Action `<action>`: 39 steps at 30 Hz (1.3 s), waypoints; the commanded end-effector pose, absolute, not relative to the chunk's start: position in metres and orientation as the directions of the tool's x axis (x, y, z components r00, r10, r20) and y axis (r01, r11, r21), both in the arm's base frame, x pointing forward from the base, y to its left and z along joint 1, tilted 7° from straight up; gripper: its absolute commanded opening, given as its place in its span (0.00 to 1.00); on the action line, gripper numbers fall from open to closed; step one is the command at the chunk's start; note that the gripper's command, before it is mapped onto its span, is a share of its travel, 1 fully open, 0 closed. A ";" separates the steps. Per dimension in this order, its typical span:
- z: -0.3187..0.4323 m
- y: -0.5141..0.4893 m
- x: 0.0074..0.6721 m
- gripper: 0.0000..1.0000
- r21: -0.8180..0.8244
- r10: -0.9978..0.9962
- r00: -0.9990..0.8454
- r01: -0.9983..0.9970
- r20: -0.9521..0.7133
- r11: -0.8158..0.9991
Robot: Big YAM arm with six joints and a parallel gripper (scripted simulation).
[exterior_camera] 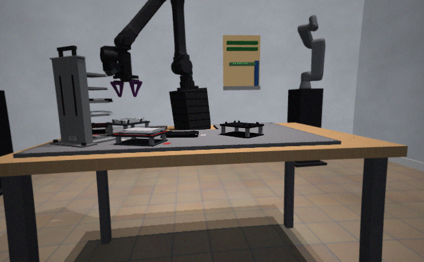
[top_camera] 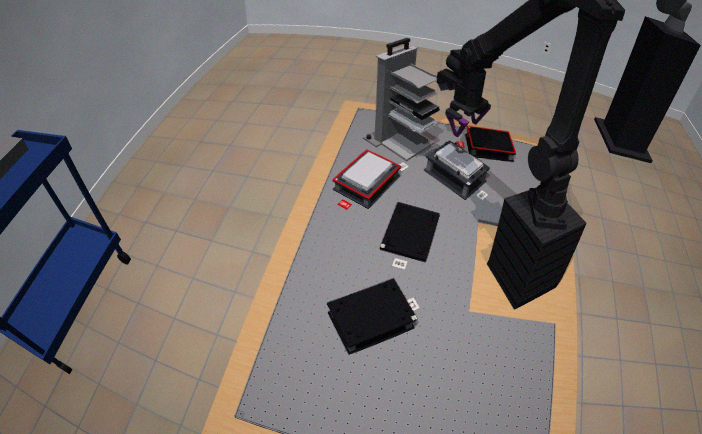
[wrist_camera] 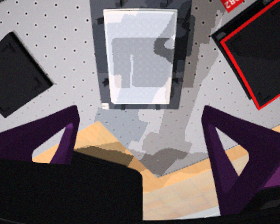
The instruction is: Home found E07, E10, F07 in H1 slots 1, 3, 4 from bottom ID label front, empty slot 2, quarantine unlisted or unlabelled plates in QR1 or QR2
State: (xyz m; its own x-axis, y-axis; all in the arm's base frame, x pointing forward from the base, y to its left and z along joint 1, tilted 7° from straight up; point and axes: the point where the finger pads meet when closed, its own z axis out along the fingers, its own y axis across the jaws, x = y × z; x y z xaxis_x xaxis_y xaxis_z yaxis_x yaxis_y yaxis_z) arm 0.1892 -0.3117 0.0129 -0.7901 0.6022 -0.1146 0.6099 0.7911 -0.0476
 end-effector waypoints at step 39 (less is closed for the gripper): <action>-0.037 -0.321 0.194 1.00 -0.050 0.610 -0.781 0.620 -0.132 0.783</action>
